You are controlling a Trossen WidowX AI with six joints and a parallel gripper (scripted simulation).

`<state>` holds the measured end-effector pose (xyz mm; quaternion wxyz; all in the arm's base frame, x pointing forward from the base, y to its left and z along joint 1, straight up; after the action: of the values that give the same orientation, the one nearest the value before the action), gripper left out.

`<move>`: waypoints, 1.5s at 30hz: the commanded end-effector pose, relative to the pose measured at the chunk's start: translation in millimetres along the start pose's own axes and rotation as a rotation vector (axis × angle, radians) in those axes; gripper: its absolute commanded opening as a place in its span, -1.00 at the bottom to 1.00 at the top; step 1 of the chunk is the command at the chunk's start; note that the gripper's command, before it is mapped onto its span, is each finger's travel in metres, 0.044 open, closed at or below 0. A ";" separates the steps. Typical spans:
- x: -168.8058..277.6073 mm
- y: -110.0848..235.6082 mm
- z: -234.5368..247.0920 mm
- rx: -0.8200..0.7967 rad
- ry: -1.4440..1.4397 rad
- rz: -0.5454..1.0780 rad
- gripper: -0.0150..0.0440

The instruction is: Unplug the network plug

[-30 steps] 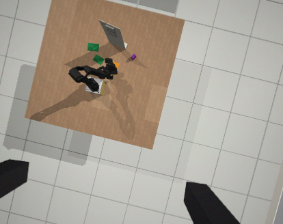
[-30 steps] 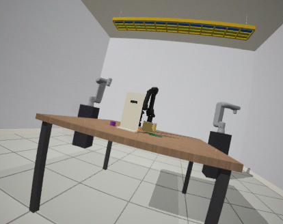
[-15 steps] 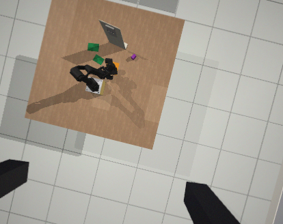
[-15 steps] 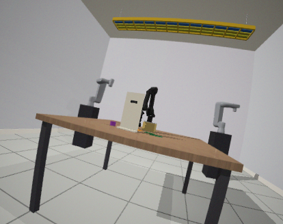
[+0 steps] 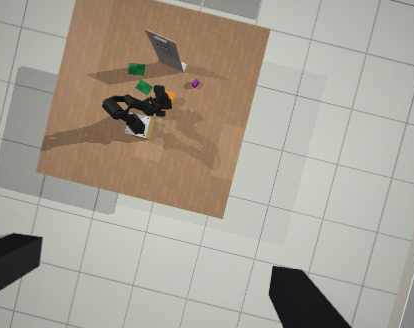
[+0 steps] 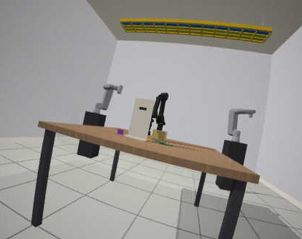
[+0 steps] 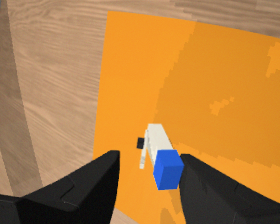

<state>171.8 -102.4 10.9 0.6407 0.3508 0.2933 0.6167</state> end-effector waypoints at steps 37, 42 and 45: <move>-0.6 21.1 0.3 0.004 -0.001 -0.001 0.04; -0.4 24.2 0.2 0.004 -0.001 -0.001 0.04; -0.3 26.0 0.0 0.004 -0.001 -0.001 0.04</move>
<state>157.8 -103.1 29.6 0.6408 0.3549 0.2942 0.6138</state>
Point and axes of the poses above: the point midway between the two fingers, 35 mm back from their tips, its own y axis back along the fingers, its own z axis across the jaws, x = y × z, the point moved 7 cm from there along y, back along the fingers, and after that the axes turned 6 degrees about -y, right-handed, at the moved point
